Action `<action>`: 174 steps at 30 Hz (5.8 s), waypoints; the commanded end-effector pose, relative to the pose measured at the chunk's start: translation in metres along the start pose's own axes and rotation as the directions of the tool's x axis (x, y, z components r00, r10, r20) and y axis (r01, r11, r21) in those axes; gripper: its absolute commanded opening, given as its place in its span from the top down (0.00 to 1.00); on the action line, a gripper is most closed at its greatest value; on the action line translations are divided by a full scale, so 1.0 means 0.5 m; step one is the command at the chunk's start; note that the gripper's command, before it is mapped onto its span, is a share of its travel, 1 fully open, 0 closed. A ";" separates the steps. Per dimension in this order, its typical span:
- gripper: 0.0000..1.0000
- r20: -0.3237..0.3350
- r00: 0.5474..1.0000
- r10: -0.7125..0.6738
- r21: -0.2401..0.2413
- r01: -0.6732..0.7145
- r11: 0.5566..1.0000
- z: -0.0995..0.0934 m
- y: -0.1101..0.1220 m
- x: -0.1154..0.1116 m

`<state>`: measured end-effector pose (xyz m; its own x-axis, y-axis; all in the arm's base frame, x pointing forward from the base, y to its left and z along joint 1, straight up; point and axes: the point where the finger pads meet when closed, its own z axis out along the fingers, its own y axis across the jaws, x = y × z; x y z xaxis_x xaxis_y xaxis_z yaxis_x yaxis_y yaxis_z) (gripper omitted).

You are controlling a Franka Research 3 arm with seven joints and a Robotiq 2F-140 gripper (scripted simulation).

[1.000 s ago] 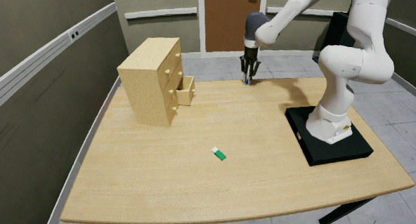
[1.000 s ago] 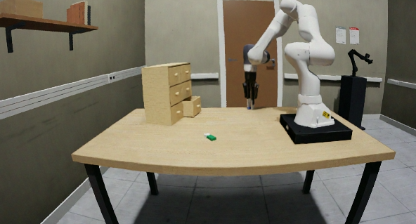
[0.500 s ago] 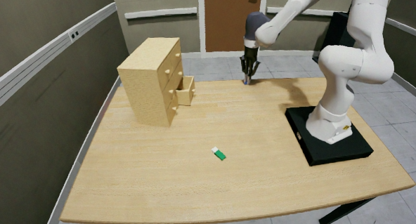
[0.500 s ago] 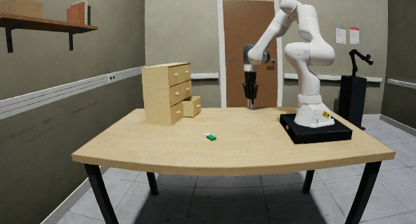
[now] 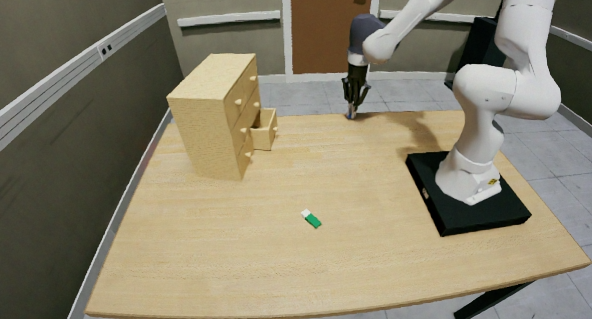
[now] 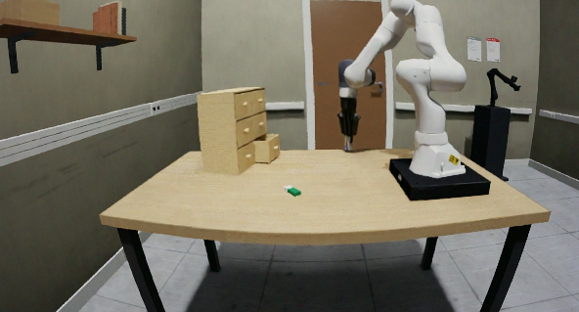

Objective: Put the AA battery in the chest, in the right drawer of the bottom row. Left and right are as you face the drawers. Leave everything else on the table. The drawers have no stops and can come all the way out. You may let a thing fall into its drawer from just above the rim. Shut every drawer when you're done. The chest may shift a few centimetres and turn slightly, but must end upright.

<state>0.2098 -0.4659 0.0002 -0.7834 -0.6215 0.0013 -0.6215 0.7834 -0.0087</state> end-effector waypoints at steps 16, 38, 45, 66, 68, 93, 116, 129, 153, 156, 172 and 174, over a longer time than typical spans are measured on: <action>0.85 0.000 1.000 -0.009 -0.002 0.009 1.000 -0.180 0.000 0.000; 0.85 0.001 0.987 0.159 -0.013 -0.159 0.987 -0.173 -0.020 -0.094; 0.85 0.000 0.976 0.218 -0.016 -0.218 0.976 -0.171 -0.026 -0.127; 0.85 -0.006 0.917 0.398 -0.020 -0.398 0.917 -0.168 -0.039 -0.232; 0.85 -0.007 0.912 0.411 -0.020 -0.411 0.912 -0.168 -0.039 -0.240; 0.85 -0.011 0.832 0.555 -0.017 -0.555 0.832 -0.168 -0.043 -0.331; 0.85 -0.012 0.752 0.660 -0.012 -0.660 0.751 -0.171 -0.043 -0.404; 0.85 -0.011 0.700 0.714 -0.009 -0.714 0.700 -0.173 -0.040 -0.445; 0.85 -0.007 0.622 0.783 -0.004 -0.783 0.622 -0.177 -0.035 -0.502; 0.85 -0.006 0.614 0.790 -0.004 -0.790 0.614 -0.178 -0.035 -0.508; 0.85 -0.004 0.582 0.813 -0.002 -0.813 0.582 -0.180 -0.032 -0.530; 0.85 -0.003 0.579 0.815 -0.002 -0.815 0.579 -0.180 -0.032 -0.532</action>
<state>0.4265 -0.3117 0.0881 -0.9705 0.2412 -0.0025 0.2412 0.9705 -0.0015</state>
